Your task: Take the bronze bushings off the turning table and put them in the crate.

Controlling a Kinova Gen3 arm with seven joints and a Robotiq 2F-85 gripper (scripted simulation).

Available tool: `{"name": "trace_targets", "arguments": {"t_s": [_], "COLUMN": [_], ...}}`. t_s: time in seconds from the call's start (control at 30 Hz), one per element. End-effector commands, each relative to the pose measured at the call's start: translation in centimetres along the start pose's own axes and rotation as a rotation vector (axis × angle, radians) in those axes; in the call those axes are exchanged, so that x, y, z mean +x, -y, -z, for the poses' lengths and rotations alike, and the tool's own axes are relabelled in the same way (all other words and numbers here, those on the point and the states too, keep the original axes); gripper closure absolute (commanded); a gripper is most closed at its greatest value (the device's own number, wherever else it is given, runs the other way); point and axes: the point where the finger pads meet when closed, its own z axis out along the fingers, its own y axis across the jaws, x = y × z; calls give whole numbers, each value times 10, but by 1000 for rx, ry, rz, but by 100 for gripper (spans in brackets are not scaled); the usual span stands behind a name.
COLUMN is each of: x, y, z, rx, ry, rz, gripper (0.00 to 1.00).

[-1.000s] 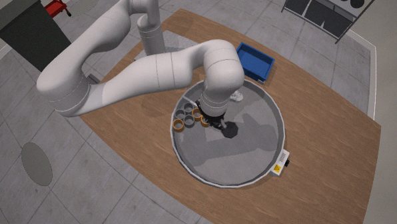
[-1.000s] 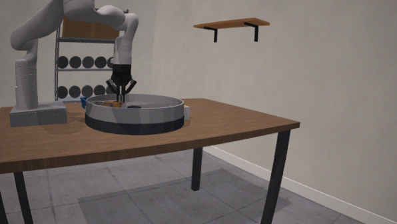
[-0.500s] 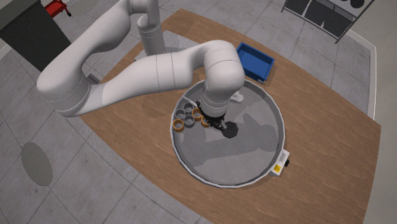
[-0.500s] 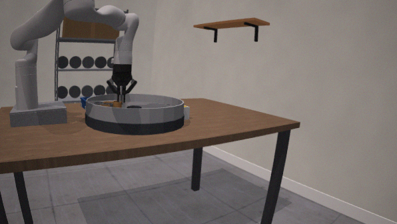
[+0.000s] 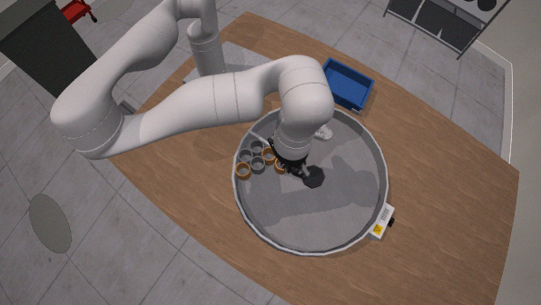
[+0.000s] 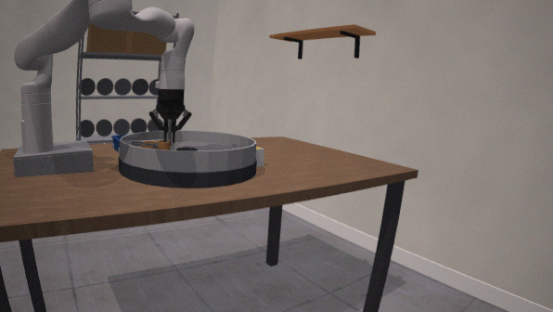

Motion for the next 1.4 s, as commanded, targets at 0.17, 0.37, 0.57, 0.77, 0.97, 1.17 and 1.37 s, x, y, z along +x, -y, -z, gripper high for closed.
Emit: {"name": "trace_targets", "arguments": {"t_s": [0.17, 0.37, 0.57, 0.77, 0.97, 1.17, 1.37], "x": [0, 0, 0, 0, 1, 1, 1], "y": [-2, -1, -1, -1, -1, -1, -1], "z": [0, 4, 8, 8, 11, 14, 14], "rx": [-2, -2, -2, -2, -4, -4, -4], "ry": [1, 0, 1, 1, 1, 1, 1], "rz": [2, 0, 0, 0, -1, -1, -1], "gripper": [100, 100, 100, 100, 100, 100, 100]}}
